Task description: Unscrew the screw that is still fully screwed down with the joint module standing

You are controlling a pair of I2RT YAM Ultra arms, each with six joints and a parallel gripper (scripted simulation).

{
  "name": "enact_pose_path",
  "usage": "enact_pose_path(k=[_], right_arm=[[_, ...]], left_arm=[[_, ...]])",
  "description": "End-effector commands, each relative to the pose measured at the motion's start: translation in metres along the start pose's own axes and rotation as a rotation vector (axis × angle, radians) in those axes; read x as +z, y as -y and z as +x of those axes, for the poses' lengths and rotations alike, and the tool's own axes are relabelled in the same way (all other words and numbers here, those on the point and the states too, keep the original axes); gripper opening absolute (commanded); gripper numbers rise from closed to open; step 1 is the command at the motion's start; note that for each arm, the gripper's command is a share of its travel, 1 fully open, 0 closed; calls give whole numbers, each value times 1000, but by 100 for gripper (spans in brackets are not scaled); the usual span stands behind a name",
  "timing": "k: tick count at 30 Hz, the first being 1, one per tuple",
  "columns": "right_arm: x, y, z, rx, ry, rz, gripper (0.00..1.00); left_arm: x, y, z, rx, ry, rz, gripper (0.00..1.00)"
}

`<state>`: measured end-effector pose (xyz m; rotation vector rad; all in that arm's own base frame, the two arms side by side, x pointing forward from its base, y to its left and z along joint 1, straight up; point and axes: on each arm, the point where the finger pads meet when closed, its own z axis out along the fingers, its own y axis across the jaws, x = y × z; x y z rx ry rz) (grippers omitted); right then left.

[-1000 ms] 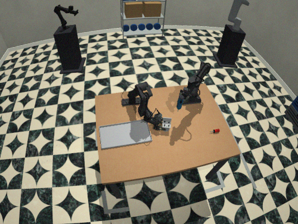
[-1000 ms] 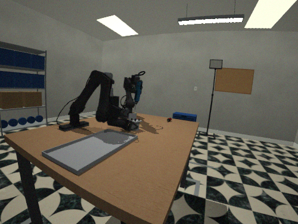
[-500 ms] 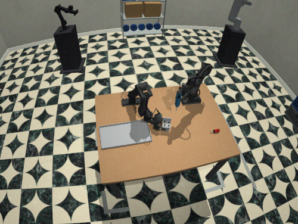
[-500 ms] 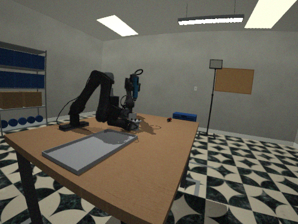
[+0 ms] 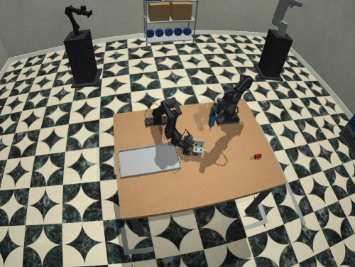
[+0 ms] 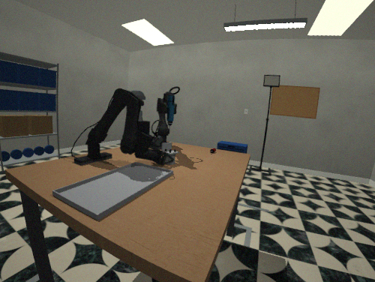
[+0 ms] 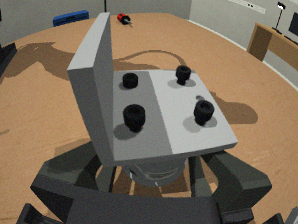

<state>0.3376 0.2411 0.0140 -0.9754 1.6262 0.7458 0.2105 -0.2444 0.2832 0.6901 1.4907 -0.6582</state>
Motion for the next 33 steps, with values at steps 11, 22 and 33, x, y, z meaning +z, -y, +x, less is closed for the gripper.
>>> enact_pose_path(k=[11,22,33], right_arm=[[8,-1,3,1,-6,-16,59],[8,-1,3,1,-6,-16,59],[8,-1,3,1,-6,-16,59]], left_arm=[[-8,-5,-50,-5,163,-15,42],[-8,-5,-52,-12,169,-17,42],[-9,-6,-53,-14,172,-20,42]])
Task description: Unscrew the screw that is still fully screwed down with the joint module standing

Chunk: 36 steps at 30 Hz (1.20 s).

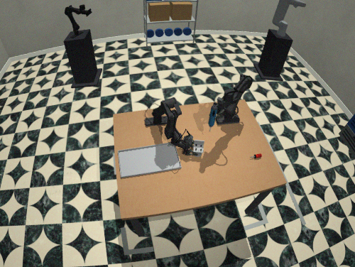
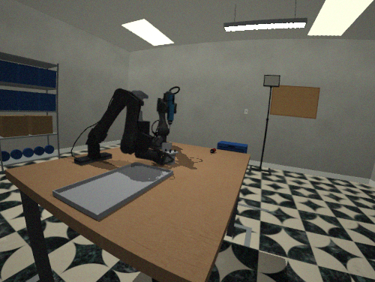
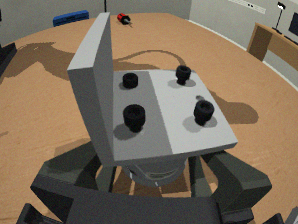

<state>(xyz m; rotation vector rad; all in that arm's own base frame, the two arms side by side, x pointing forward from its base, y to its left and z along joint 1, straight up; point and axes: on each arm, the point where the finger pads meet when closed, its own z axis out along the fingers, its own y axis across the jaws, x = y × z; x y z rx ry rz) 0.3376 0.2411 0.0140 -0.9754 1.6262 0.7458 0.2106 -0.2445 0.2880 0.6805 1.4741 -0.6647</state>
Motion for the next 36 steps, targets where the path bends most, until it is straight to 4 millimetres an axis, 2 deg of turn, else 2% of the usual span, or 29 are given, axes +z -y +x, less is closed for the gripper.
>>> enact_pose_path(k=[1,14,15,36], right_arm=[[8,-1,3,1,-6,-16,59],[8,-1,3,1,-6,-16,59],[8,-1,3,1,-6,-16,59],[8,-1,3,1,-6,-16,59]], left_arm=[[-8,-6,-49,-12,154,-20,42],[-8,-6,-50,-13,156,-20,42],[1,-6,-39,-13,120,-20,42],[21,-6,-39,-13,121,-19,42]])
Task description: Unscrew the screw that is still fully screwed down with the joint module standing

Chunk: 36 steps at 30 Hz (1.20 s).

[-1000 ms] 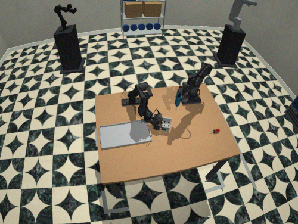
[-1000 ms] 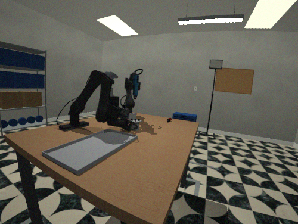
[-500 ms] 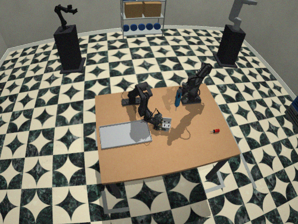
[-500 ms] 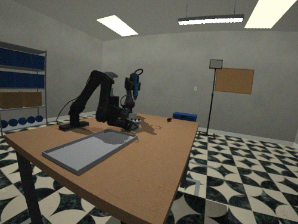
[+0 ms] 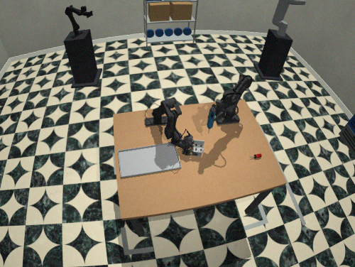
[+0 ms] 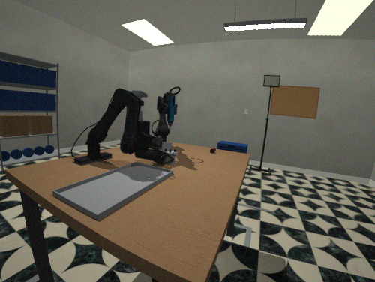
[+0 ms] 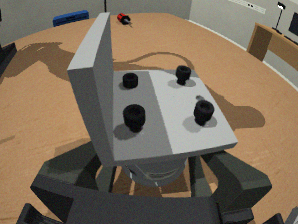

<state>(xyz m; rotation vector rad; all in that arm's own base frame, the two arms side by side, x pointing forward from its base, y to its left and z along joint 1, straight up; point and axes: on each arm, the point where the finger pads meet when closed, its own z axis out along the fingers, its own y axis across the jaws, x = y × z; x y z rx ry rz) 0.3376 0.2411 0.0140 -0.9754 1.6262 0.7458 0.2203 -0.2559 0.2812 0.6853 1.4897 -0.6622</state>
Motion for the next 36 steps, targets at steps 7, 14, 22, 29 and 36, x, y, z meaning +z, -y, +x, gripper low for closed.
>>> enact_pose_path(k=[7,14,22,29,36], right_arm=[[8,-1,3,1,-6,-16,59],[8,-1,3,1,-6,-16,59],[8,-1,3,1,-6,-16,59],[8,-1,3,1,-6,-16,59],[8,-1,3,1,-6,-16,59]], left_arm=[[14,-6,-46,-10,137,-18,42],[17,-6,-46,-10,137,-17,42],[27,-6,-46,-10,137,-17,42],[30,-6,-46,-10,137,-17,42],[39,-6,-46,-10,137,-16,42]])
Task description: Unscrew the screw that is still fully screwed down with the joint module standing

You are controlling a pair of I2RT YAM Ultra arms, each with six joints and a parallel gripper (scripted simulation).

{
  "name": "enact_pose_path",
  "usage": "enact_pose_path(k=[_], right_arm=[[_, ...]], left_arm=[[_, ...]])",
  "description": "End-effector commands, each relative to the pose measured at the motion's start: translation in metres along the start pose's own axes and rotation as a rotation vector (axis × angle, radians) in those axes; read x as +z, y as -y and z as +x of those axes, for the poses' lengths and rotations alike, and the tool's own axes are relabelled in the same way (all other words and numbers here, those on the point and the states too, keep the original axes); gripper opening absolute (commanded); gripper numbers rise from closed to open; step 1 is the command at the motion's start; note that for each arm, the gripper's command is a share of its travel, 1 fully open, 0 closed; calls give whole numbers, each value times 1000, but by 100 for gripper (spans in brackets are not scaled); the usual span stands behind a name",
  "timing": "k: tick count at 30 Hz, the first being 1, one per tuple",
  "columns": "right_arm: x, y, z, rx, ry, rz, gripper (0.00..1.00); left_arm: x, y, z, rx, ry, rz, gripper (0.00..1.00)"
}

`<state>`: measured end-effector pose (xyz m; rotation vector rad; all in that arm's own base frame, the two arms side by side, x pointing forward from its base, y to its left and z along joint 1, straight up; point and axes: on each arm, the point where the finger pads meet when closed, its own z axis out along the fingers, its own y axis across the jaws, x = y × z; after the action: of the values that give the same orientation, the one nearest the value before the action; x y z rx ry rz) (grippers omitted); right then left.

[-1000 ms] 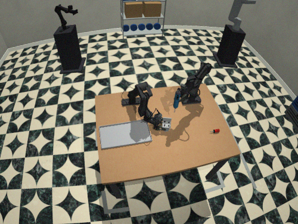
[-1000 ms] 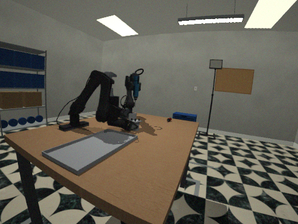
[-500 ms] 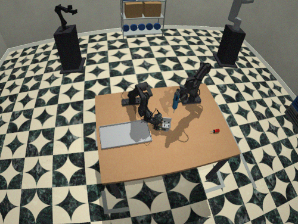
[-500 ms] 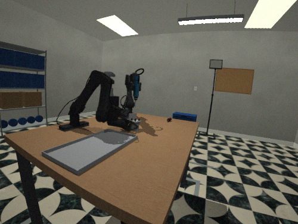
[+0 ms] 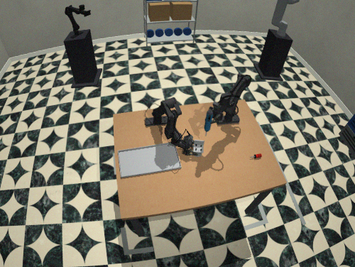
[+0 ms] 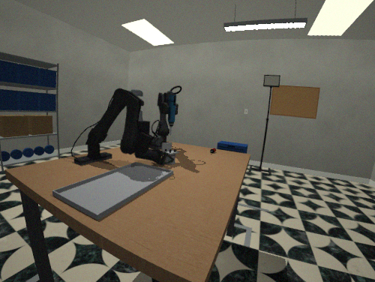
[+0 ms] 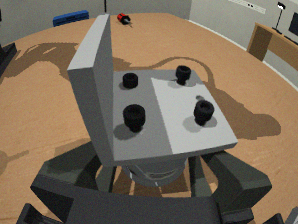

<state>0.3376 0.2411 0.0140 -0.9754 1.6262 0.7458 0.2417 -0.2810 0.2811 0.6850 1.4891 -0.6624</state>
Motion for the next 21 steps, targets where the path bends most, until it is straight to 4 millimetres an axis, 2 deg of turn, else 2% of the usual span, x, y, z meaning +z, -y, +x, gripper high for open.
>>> enact_pose_path(k=[1,21], right_arm=[[8,-1,3,1,-6,-16,59],[8,-1,3,1,-6,-16,59]], left_arm=[[7,-6,-46,-10,137,-16,42],[26,-6,-46,-10,137,-15,42]])
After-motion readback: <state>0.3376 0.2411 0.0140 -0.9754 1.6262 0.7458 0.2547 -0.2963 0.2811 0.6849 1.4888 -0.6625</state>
